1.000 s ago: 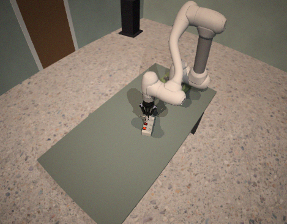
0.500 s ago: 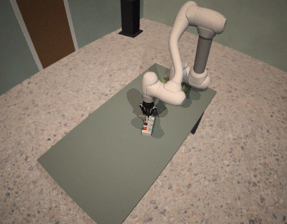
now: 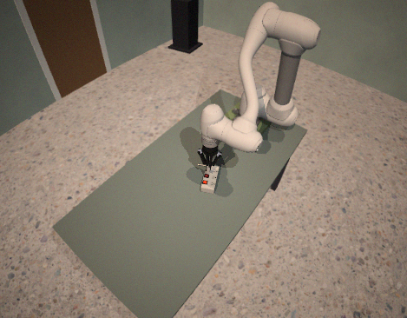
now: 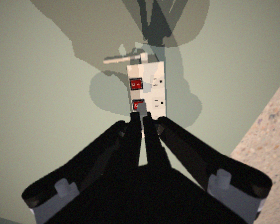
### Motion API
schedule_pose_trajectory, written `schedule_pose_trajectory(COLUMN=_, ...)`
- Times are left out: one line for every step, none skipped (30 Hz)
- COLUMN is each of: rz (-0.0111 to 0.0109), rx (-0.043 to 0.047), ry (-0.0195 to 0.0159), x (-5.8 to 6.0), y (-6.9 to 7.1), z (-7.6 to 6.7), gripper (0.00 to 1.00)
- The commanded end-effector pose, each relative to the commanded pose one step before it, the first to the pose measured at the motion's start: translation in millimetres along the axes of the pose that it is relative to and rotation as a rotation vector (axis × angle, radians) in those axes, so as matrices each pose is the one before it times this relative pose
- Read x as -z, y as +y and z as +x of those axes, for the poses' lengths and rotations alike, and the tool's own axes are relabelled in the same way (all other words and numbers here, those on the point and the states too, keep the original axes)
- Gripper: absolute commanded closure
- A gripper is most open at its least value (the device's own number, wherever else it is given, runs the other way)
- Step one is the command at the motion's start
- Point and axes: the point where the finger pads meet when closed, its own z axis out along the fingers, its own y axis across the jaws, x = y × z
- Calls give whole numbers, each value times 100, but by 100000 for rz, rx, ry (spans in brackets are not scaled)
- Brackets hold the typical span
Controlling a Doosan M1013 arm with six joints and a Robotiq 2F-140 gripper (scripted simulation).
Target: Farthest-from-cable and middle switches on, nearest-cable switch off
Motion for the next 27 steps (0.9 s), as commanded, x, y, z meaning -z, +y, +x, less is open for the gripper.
schedule_pose_trajectory(rz=-13, rx=3, ry=-20, x=-419, y=-20, z=-15, gripper=100)
schedule_pose_trajectory(rz=0, rx=0, ry=0, x=0, y=0, z=0, gripper=100)
schedule_pose_trajectory(rz=0, rx=0, ry=0, x=-136, y=-7, z=-4, gripper=100)
schedule_pose_trajectory(rz=0, rx=0, ry=0, x=-137, y=-7, z=-4, gripper=100)
schedule_pose_trajectory(rz=0, rx=0, ry=0, x=-137, y=-7, z=-3, gripper=100)
schedule_pose_trajectory(rz=0, rx=0, ry=0, x=-135, y=-7, z=-4, gripper=100)
schedule_pose_trajectory(rz=0, rx=0, ry=0, x=-133, y=-7, z=-4, gripper=100)
schedule_pose_trajectory(rz=0, rx=0, ry=0, x=-131, y=-7, z=-4, gripper=100)
schedule_pose_trajectory(rz=0, rx=0, ry=0, x=-129, y=-6, z=-3, gripper=100)
schedule_pose_trajectory(rz=0, rx=0, ry=0, x=-125, y=-7, z=-4, gripper=100)
schedule_pose_trajectory(rz=0, rx=0, ry=0, x=-121, y=-6, z=-3, gripper=100)
schedule_pose_trajectory(rz=0, rx=0, ry=0, x=-117, y=-6, z=-3, gripper=100)
schedule_pose_trajectory(rz=0, rx=0, ry=0, x=-113, y=-6, z=-3, gripper=100)
schedule_pose_trajectory(rz=0, rx=0, ry=0, x=-107, y=-6, z=-3, gripper=100)
schedule_pose_trajectory(rz=0, rx=0, ry=0, x=-102, y=-5, z=-3, gripper=100)
schedule_pose_trajectory(rz=0, rx=0, ry=0, x=-96, y=-5, z=-3, gripper=100)
schedule_pose_trajectory(rz=0, rx=0, ry=0, x=-90, y=-5, z=-2, gripper=100)
schedule_pose_trajectory(rz=0, rx=0, ry=0, x=0, y=0, z=0, gripper=100)
schedule_pose_trajectory(rz=0, rx=0, ry=0, x=0, y=0, z=0, gripper=100)
schedule_pose_trajectory(rz=0, rx=0, ry=0, x=-84, y=-4, z=-2, gripper=100)
schedule_pose_trajectory(rz=0, rx=0, ry=0, x=-77, y=-4, z=-2, gripper=100)
schedule_pose_trajectory(rz=0, rx=0, ry=0, x=-70, y=-4, z=-2, gripper=100)
schedule_pose_trajectory(rz=0, rx=0, ry=0, x=-64, y=-3, z=-2, gripper=100)
schedule_pose_trajectory(rz=0, rx=0, ry=0, x=-57, y=-3, z=-2, gripper=100)
schedule_pose_trajectory(rz=0, rx=0, ry=0, x=-50, y=-3, z=-1, gripper=100)
schedule_pose_trajectory(rz=0, rx=0, ry=0, x=-44, y=-2, z=-1, gripper=100)
schedule_pose_trajectory(rz=0, rx=0, ry=0, x=-37, y=-2, z=-1, gripper=100)
